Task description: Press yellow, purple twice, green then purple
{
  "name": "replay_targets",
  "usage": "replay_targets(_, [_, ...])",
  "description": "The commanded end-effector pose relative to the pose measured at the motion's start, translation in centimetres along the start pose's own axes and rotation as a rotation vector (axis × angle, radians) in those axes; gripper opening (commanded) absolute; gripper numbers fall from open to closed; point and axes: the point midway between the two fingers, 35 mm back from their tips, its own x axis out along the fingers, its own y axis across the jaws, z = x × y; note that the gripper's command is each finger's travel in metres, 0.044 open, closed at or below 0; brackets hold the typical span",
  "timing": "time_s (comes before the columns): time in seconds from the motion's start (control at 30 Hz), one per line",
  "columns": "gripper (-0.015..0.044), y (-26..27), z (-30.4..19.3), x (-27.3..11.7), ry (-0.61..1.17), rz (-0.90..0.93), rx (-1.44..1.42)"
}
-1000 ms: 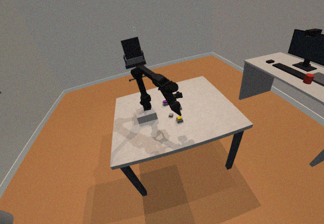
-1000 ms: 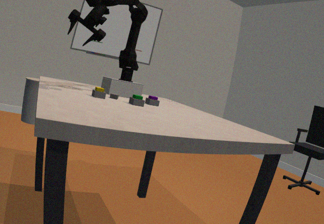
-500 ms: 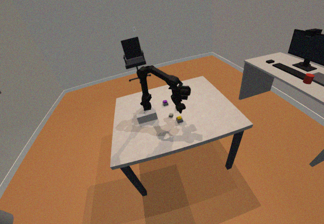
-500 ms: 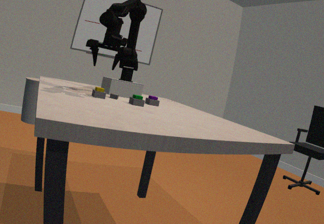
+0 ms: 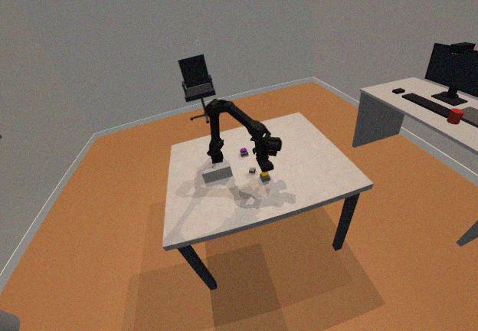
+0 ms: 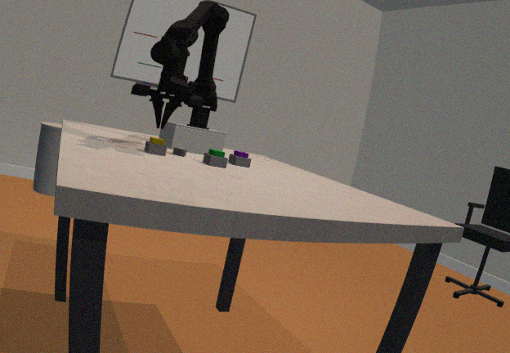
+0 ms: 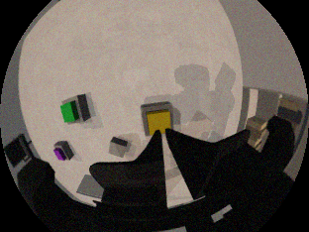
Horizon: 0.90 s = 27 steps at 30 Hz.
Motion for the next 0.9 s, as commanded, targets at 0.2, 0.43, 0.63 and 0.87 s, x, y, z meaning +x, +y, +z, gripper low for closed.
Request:
replay_targets(0.2, [0.0020,-0.1,0.0,0.5,0.001,-0.005,0.003])
replay_targets(0.43, [0.0020,-0.1,0.0,1.6,0.001,-0.005,0.003])
replay_targets(0.63, [0.0020,-0.1,0.0,2.6,0.001,-0.005,0.003])
replay_targets(0.87, [0.0020,-0.1,0.0,3.5,0.001,-0.005,0.003])
